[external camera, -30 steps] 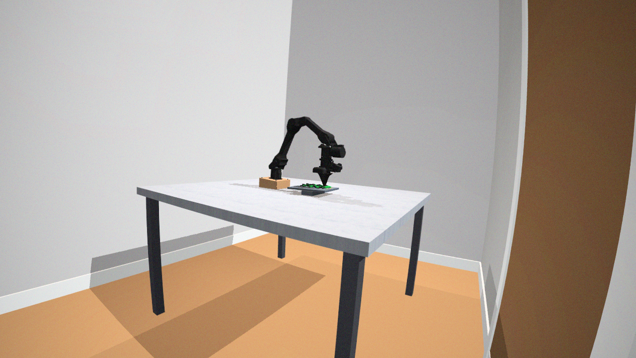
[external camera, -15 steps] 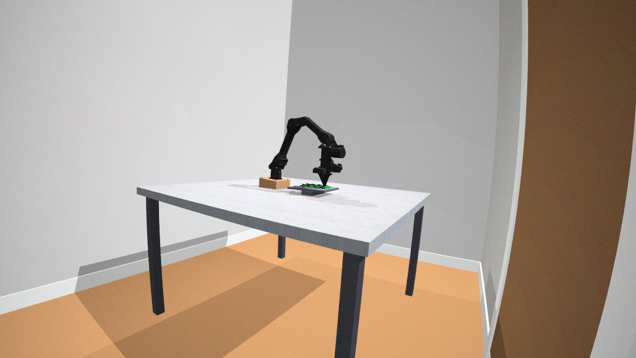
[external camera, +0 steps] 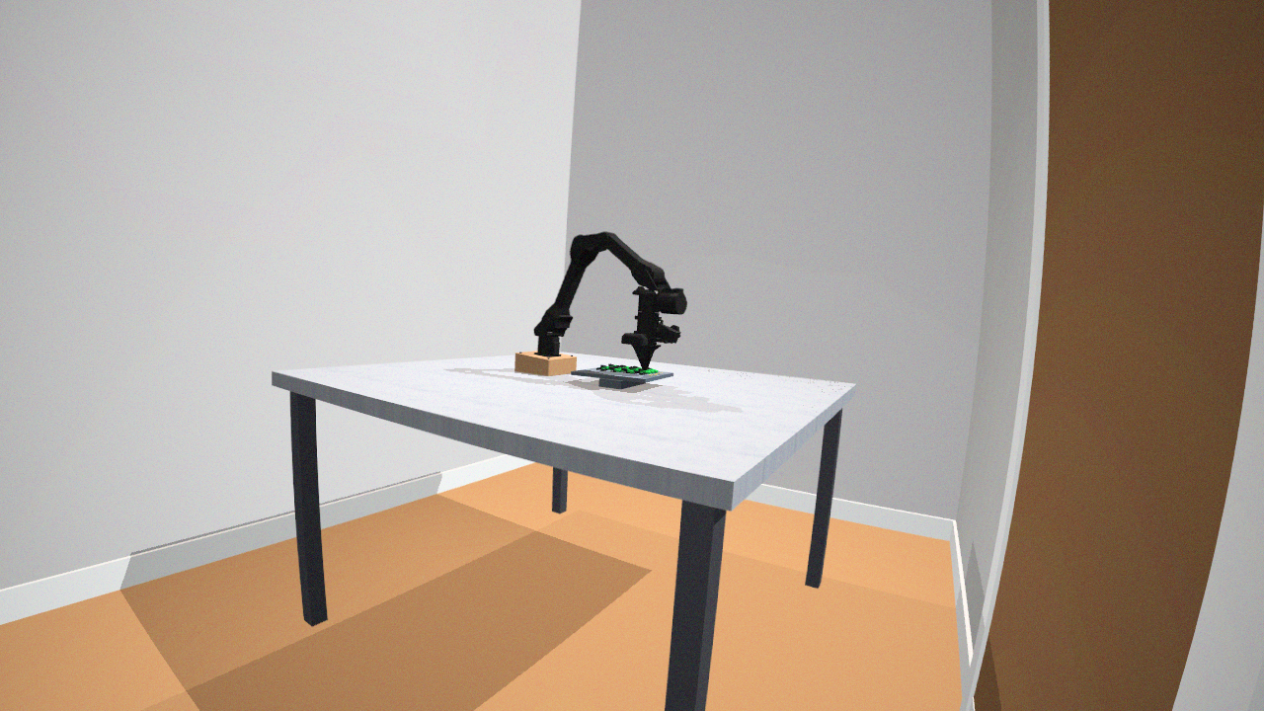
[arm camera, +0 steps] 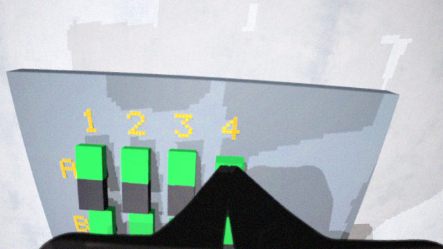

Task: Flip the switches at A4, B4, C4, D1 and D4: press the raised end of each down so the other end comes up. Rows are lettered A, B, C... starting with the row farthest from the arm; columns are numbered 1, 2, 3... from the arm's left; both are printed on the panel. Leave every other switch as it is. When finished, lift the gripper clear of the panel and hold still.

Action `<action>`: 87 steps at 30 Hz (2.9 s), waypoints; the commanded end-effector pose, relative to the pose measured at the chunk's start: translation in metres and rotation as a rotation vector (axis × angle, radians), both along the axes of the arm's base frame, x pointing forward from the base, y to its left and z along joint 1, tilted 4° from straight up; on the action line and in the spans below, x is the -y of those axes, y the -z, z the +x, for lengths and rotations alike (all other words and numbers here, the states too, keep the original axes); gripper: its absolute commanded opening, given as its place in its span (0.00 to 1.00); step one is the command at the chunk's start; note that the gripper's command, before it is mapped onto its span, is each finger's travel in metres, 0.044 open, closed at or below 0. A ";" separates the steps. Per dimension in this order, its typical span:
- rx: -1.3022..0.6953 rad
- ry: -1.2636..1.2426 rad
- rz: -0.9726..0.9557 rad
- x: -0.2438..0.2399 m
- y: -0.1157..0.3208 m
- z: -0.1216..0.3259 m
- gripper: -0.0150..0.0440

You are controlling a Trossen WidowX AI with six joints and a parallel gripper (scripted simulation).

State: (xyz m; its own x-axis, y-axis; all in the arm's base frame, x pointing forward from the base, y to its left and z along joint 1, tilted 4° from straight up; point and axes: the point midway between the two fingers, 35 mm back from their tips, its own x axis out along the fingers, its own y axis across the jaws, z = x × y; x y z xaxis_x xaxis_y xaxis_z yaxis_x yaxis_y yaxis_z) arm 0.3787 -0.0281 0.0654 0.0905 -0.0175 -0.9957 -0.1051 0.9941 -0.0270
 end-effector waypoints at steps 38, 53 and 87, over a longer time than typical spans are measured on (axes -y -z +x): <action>0.019 -0.005 -0.002 0.005 -0.056 -0.052 0.25; 0.044 -0.005 0.000 0.007 -0.019 -0.063 0.25; 0.044 -0.005 0.000 0.008 0.005 -0.061 0.25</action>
State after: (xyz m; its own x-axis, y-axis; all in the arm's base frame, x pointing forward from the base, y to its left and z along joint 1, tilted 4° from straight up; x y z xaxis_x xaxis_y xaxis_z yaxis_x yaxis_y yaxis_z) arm 0.3184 -0.0363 0.0611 0.1352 -0.0213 -0.9906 -0.1042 0.9939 -0.0356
